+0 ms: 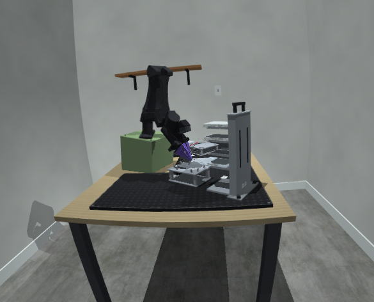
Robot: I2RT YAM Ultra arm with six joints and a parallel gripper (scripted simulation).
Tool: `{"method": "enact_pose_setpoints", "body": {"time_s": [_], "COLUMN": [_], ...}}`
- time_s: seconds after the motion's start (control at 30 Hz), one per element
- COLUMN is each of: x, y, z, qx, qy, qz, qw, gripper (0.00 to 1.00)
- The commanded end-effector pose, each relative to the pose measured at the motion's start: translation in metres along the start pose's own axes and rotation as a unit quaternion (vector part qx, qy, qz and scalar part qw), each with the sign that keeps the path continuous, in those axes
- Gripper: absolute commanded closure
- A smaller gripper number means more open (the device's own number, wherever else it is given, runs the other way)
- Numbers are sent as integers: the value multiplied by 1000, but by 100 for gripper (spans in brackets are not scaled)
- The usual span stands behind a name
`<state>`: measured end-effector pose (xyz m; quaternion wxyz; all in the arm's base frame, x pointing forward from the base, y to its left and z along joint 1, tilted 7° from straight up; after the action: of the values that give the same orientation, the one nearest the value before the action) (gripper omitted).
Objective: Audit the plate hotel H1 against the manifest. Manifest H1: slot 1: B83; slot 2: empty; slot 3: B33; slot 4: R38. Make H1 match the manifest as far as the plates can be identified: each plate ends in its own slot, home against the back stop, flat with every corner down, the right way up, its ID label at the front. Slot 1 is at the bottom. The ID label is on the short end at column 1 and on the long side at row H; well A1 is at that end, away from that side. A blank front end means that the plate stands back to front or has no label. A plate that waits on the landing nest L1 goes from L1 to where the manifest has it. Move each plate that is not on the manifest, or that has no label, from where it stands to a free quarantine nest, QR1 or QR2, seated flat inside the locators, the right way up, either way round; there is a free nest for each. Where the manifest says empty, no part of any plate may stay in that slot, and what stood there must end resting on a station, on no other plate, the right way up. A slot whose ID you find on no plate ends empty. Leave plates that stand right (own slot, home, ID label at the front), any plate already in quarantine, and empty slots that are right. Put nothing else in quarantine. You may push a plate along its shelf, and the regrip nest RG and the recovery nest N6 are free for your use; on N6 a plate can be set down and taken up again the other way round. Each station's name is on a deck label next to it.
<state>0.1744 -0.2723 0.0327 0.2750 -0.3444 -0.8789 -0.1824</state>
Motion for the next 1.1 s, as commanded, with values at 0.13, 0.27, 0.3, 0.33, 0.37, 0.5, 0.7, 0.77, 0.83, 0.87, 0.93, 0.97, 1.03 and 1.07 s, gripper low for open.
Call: {"method": "enact_pose_setpoints", "body": {"time_s": [0.13, 0.27, 0.3, 0.33, 0.37, 0.5, 0.7, 0.77, 0.83, 0.87, 0.93, 0.97, 1.03, 1.07], "x": [1, -5, -6, -7, -8, -6, -12, -13, -13, -13, -15, -16, -16, -12], "y": [0, 2, 2, 2, 2, 0, 3, 2, 3, 3, 3, 3, 3, 2], "z": [10, -8, -7, -6, -5, -12, -9, -10, -14, -14, -12, -12, -12, -21], "qx": [-2, 4, 3, 2, 1, 3, 1, 0, 2, 2, 1, 1, 1, 4], "qy": [8, -5, -3, -1, 1, -10, 1, 1, -4, -4, 1, 1, 1, -12], "qz": [-5, -7, -7, -7, -6, -2, -5, -4, -3, -4, -5, -4, -4, -2], "qw": [1000, 1000, 1000, 1000, 1000, 1000, 1000, 1000, 1000, 1000, 1000, 1000, 1000, 1000], "gripper": [100, 100, 100, 100, 100, 100, 100, 100, 100, 100, 100, 100, 100, 100]}}
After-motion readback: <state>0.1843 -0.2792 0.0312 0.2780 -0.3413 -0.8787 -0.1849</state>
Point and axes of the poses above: the point where the finger pads meet when closed, its own x axis back along the fingers, its own y axis across the jaws, z = x × y, the point moved 10 cm from there along x, back along the fingers, and after that the axes turned 8 degrees about -x, right-handed, at the moved point
